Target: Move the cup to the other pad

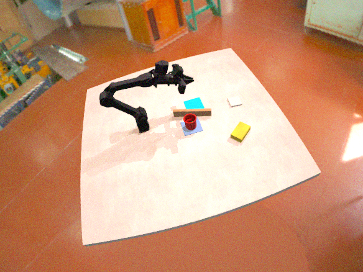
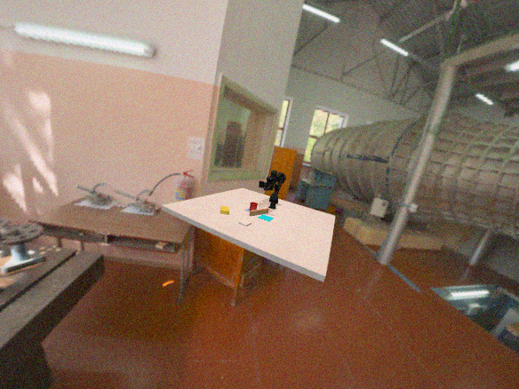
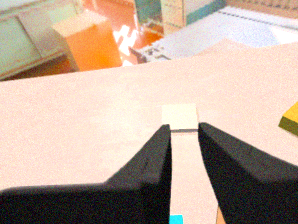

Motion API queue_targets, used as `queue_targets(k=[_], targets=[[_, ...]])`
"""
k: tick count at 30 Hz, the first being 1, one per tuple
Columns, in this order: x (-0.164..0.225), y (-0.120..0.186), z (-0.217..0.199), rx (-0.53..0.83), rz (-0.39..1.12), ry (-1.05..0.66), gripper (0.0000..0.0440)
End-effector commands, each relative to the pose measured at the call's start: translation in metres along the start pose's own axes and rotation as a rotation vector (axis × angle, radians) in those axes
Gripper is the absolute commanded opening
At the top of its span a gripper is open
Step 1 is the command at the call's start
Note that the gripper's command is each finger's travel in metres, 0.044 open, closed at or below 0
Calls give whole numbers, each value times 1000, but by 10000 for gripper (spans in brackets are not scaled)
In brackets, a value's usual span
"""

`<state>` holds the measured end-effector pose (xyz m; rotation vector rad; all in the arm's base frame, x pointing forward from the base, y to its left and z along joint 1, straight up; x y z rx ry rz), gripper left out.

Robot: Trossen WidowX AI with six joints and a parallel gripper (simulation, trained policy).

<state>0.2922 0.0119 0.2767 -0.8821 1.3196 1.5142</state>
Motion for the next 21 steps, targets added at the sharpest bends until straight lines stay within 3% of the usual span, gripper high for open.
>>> queue_targets(k=[1,21], targets=[[2,-2,3,-5,55,-11,68],[19,-6,9,41,361,-24,85]])
Point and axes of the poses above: the point midway between the two fingers, 35 mm back from their tips, its own y axis back along the fingers, its own z axis across the jaws, x = y × z, the point moved 3 cm from there along y, back along the fingers, and after that the axes turned 7 degrees about -y, right-handed, at the moved point
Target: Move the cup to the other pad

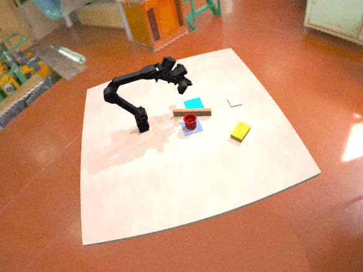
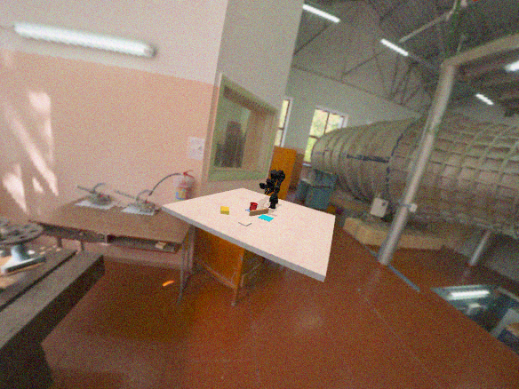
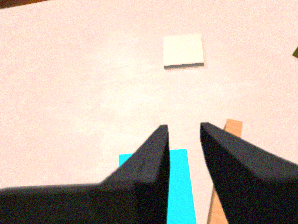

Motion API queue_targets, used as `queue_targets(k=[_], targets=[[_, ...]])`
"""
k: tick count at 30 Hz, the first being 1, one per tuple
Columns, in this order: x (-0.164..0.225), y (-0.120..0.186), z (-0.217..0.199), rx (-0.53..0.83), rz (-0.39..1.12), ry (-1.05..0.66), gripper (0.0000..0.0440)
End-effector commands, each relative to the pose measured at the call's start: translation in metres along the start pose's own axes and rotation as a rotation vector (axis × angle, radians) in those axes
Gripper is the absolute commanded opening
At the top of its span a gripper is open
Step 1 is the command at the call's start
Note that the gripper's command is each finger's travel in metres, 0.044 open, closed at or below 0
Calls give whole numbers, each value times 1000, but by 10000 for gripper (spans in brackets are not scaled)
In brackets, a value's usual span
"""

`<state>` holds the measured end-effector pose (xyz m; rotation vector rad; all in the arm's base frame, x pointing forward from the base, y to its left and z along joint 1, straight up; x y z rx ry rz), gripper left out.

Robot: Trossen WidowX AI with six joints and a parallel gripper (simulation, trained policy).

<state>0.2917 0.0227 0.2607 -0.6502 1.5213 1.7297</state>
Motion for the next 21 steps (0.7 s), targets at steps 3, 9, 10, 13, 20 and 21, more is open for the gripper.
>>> queue_targets(k=[3,9,10,13,20,21], targets=[[4,-3,0,16,88,2,89],[9,-5,-2,41,180,13,98],[10,-5,-2,46,195,15,99],[13,-6,-4,59,241,23,105],[19,-6,-9,89,346,48,118],[19,-7,-9,93,360,52,119]])
Point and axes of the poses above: the point midway between the two fingers, 35 mm back from their tips, its own y axis back along the fingers, its own z axis across the jaws, x = y × z, the point moved 3 cm from there along y, back along the fingers, and after that the axes turned 7 degrees about -y, right-handed, at the moved point
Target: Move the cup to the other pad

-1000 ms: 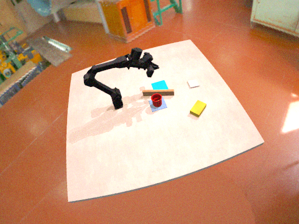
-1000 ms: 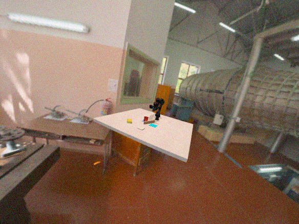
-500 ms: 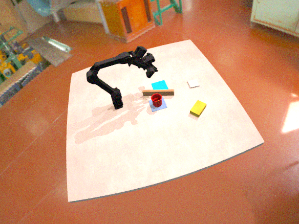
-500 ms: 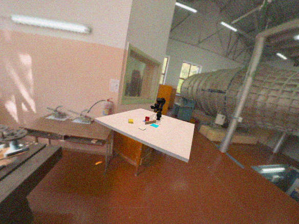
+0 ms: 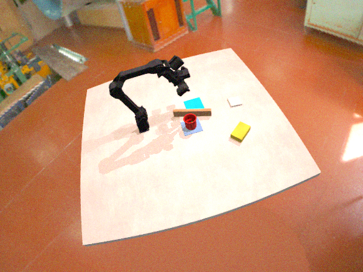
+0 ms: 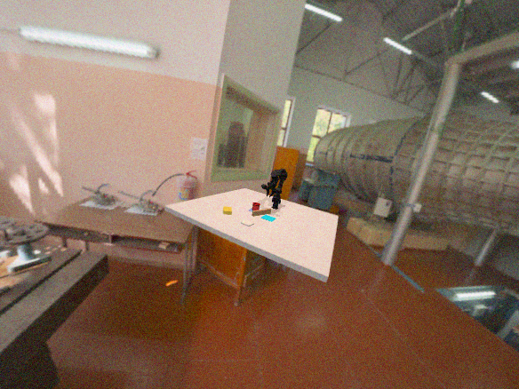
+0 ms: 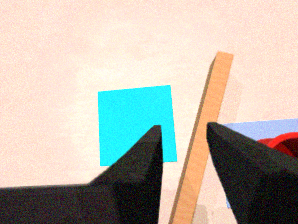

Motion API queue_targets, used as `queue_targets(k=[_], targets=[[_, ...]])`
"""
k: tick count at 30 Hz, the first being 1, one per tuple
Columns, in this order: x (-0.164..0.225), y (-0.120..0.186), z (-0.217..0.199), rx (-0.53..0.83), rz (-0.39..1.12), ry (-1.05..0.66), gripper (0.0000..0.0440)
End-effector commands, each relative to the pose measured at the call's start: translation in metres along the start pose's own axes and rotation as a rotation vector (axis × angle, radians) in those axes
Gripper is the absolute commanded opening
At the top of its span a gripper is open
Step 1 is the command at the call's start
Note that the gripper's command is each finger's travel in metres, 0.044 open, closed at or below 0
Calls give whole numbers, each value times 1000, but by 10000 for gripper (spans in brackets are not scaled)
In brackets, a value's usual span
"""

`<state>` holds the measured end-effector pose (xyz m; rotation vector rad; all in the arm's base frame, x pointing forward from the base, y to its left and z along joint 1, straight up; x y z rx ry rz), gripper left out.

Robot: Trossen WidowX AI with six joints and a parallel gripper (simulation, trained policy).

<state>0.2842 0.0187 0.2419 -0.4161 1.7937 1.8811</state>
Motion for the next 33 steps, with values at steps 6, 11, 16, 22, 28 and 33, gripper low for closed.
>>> queue_targets(k=[6,11,16,22,28,33], targets=[[5,-3,-7,32,127,36,126],[8,-5,-12,49,199,59,127],[11,-8,-18,65,267,83,120],[14,-13,-26,83,346,117,114],[19,-21,-37,100,419,150,118],[24,-29,-47,111,473,174,125]])
Point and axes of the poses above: the point midway between the two fingers, 35 mm back from their tips, its own y axis back along the fingers, its own z axis across the jaws, x = y × z, the point moved 3 cm from there along y, back along the fingers, and after that the axes turned 7 degrees about -y, right-handed, at the moved point
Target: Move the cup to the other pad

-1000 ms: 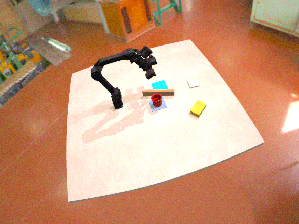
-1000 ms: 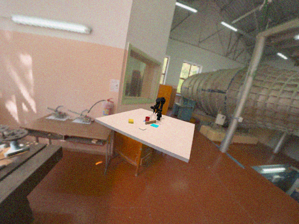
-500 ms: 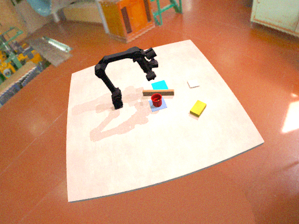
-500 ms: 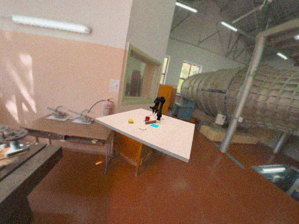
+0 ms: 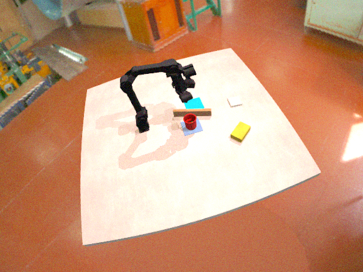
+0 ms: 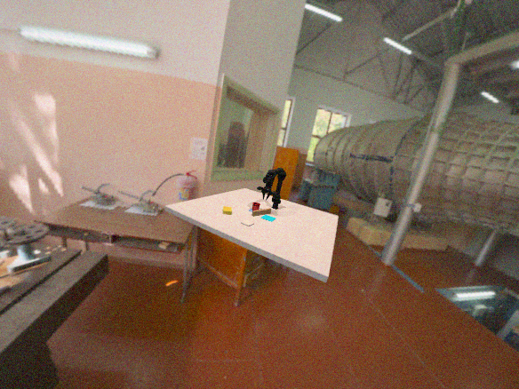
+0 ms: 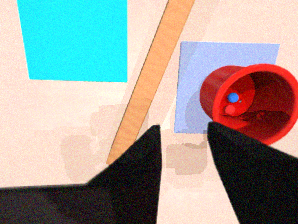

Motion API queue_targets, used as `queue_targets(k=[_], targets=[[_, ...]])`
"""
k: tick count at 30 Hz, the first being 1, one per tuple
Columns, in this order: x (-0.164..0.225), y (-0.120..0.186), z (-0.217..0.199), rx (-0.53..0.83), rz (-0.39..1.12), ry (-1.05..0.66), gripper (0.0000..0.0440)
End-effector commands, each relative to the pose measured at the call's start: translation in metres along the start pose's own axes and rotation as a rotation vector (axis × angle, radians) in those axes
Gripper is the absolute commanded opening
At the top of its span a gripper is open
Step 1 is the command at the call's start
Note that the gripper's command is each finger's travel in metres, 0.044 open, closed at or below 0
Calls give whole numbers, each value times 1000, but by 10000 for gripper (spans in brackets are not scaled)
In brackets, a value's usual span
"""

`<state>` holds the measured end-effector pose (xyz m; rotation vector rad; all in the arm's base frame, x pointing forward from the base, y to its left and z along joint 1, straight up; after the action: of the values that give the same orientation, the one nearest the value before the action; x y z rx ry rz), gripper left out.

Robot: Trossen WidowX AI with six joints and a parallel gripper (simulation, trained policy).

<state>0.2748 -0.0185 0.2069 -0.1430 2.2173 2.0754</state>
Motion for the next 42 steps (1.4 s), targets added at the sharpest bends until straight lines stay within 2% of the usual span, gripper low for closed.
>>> queue_targets(k=[1,19,35,42], targets=[[1,-9,-6,13,44,20,127],[12,-58,-32,24,148,109,164],[23,-113,-40,-10,192,243,175],[28,-127,-43,-21,201,342,5]])
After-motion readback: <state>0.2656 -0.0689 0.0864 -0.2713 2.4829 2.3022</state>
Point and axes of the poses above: the point midway between the two fingers, 35 mm back from their tips, its own y axis back along the fingers, its own z axis across the jaws, x = y × z, the point moved 3 cm from there along y, back along the fingers, and after that the axes turned 7 degrees about -y, right-handed, at the moved point
